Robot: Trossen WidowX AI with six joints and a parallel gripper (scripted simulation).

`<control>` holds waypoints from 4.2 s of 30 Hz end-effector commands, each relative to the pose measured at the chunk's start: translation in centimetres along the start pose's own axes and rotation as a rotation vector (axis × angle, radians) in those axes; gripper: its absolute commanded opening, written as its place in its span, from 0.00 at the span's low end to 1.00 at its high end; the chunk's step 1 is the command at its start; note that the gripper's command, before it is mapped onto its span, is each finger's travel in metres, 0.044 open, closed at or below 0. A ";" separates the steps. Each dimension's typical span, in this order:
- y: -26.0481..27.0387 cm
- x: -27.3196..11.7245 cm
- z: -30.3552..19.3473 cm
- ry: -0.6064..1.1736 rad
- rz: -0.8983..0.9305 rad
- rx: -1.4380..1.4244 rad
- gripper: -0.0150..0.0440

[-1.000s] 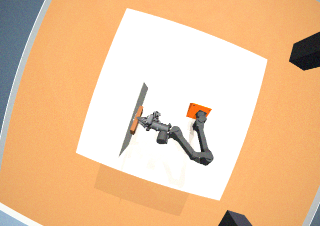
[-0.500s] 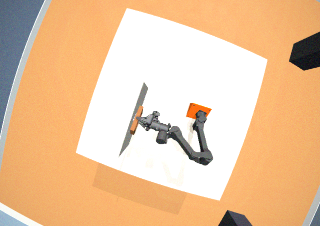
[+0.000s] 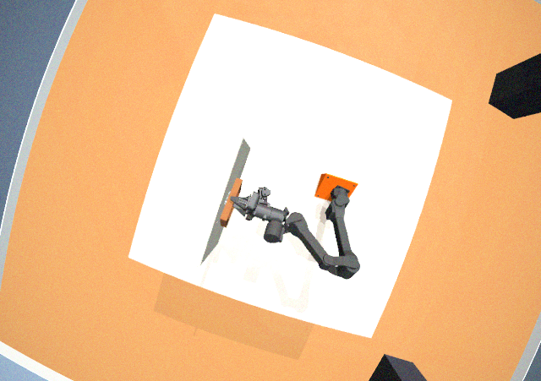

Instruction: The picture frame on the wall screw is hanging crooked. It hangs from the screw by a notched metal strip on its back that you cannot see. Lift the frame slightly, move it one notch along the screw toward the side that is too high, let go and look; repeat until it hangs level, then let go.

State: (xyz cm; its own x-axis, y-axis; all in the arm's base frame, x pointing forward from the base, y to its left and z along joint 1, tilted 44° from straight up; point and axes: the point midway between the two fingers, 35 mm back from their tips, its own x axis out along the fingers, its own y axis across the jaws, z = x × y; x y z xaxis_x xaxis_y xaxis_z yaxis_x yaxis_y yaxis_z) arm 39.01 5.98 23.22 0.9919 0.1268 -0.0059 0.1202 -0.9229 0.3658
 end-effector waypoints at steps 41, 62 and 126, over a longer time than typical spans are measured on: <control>0.4 0.0 0.0 0.003 -0.002 0.004 0.25; 1.1 0.0 0.0 0.003 -0.002 0.003 0.25; 1.2 0.0 0.0 0.003 -0.002 0.003 0.25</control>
State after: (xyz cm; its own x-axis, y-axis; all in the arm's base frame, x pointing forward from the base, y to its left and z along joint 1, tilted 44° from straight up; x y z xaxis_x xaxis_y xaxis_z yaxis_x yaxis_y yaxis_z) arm 39.14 5.15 23.15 0.9898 0.1413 -0.0182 0.1381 -0.9207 0.3651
